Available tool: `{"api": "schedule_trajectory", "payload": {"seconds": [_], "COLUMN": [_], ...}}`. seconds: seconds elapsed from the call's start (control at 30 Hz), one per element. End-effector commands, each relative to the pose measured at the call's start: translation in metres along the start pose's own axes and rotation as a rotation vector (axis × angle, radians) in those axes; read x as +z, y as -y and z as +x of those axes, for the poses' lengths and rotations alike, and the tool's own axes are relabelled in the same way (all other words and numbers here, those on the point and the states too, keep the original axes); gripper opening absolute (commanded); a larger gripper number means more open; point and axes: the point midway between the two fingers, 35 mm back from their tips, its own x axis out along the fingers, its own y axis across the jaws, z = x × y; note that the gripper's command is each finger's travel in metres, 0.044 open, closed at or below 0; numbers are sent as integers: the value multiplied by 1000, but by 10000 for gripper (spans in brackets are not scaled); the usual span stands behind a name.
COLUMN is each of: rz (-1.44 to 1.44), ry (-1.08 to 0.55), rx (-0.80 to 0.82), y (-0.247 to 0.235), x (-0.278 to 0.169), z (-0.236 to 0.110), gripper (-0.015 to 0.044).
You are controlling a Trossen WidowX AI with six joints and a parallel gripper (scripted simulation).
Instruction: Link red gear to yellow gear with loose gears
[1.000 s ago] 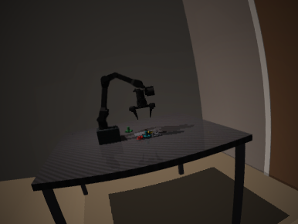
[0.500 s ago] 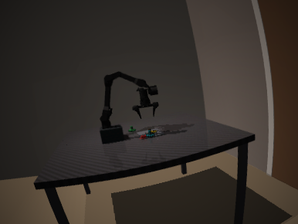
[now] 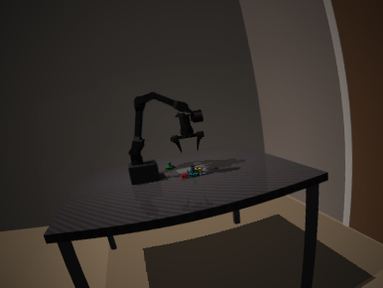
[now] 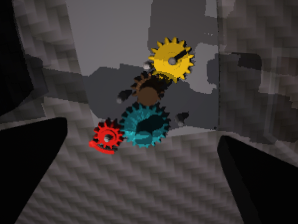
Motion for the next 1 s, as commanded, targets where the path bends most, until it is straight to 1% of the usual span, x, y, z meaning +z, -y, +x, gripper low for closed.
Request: {"api": "schedule_trajectory", "payload": {"seconds": [0.0,0.07,0.13,0.27,0.43,0.63,0.77,0.9,0.97], "rz": [-5,-5,-5,-4,-28,-60,-36,-11,-4], "ry": [0,0,1,5,1,-3,14,28,32], "rx": [2,2,2,1,-1,-8,2,16,21], "y": [0,0,0,-6,-31,-75,-118,-167,-184], "x": [0,0,10,70,140,207,250,282,291], "z": [0,0,-1,-7,-16,-27,-35,-44,-47], "gripper": [440,440,440,440,440,440,440,440,440]}}
